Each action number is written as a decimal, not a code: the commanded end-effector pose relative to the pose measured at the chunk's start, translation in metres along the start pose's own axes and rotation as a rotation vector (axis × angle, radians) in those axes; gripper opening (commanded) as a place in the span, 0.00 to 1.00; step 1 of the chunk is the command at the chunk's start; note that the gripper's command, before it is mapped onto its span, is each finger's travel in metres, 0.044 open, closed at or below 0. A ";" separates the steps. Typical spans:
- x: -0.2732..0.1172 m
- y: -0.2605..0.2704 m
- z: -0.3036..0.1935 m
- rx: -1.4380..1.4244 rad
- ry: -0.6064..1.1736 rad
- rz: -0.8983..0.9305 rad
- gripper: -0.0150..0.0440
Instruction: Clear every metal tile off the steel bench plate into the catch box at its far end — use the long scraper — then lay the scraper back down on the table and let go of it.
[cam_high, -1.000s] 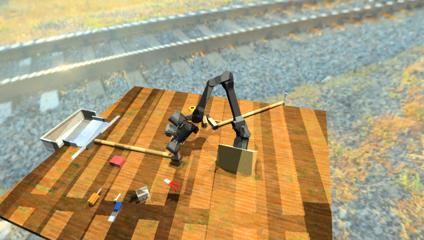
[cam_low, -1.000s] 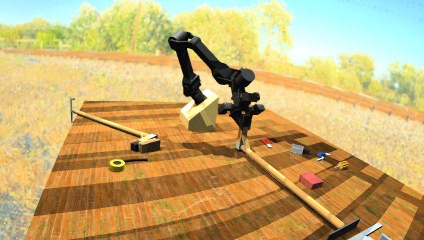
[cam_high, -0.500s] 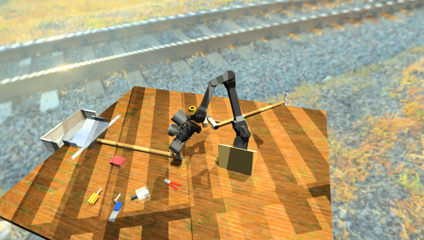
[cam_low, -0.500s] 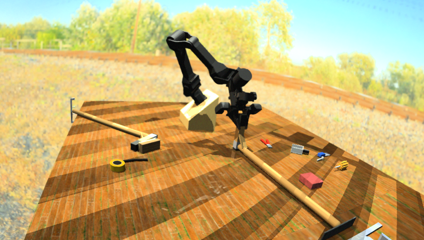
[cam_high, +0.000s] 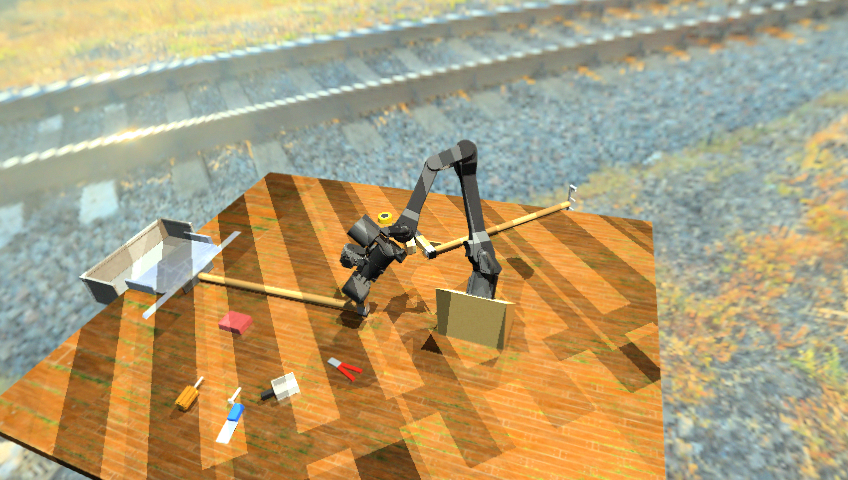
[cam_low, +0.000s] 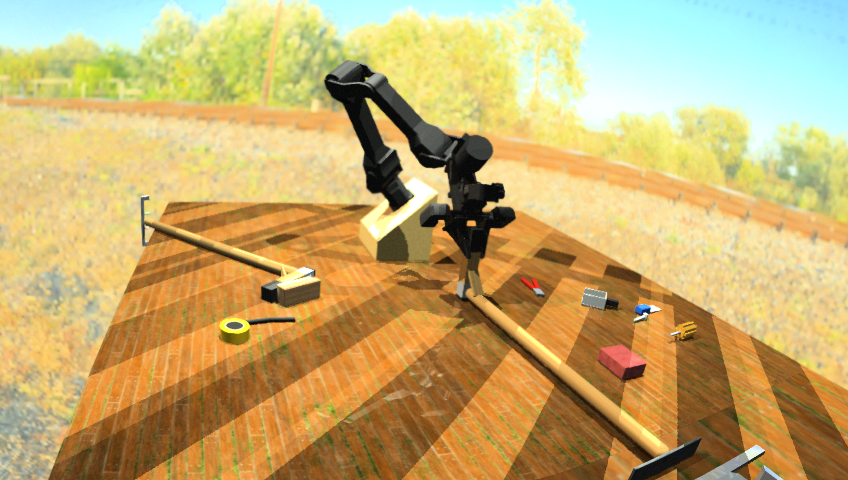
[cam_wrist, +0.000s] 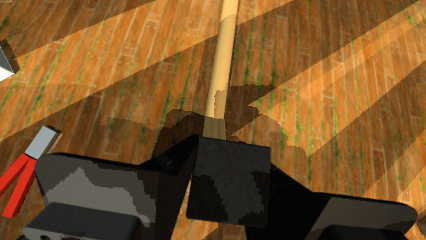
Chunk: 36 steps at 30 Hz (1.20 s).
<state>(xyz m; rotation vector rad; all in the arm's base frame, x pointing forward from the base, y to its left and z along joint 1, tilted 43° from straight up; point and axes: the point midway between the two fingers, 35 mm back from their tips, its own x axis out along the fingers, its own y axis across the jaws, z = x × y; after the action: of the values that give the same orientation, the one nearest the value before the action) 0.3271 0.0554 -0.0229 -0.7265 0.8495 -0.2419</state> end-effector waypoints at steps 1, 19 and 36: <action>-0.002 -0.005 0.002 0.008 -0.009 -0.002 0.25; 0.000 -0.018 0.004 0.013 -0.007 -0.008 0.25; 0.015 -0.025 0.025 0.018 -0.008 -0.013 0.25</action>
<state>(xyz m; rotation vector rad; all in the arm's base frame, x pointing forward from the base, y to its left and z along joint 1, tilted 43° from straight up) 0.3493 0.0397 -0.0087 -0.7238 0.8505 -0.2582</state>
